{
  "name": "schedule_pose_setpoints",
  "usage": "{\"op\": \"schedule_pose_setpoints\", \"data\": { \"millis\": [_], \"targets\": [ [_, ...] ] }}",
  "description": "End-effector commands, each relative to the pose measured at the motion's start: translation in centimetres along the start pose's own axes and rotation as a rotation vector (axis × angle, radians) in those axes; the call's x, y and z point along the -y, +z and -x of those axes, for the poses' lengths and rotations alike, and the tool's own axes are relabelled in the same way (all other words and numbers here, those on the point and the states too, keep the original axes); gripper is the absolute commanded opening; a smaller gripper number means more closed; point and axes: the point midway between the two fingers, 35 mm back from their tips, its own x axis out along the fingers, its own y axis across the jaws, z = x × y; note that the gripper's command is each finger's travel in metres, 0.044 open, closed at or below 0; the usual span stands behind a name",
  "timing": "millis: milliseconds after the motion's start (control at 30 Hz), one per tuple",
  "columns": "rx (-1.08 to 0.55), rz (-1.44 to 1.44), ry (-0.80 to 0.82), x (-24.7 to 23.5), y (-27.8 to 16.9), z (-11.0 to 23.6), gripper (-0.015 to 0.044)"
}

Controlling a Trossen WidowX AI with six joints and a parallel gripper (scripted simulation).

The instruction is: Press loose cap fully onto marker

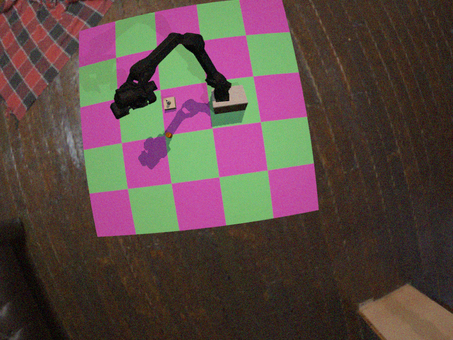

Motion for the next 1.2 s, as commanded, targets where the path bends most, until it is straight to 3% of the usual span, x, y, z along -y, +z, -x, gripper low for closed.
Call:
{"op": "schedule_pose_setpoints", "data": {
  "millis": [0, 233, 400, 567, 700, 1167],
  "targets": [
    [-0.056, -0.009, -0.148, 2.7, -4.3, -4.9, 0.0241],
    [-0.125, -0.048, -0.452, 10.1, -11.1, -12.2, 0.0241],
    [-0.143, -0.080, -0.655, 16.0, -14.6, -15.2, 0.0241],
    [-0.143, -0.082, -0.663, 16.4, -14.7, -15.5, 0.0241],
    [-0.141, -0.082, -0.663, 18.1, -14.8, -18.3, 0.0241],
    [-0.141, -0.081, -0.663, 19.4, -15.3, -20.1, 0.0241]
  ]
}}
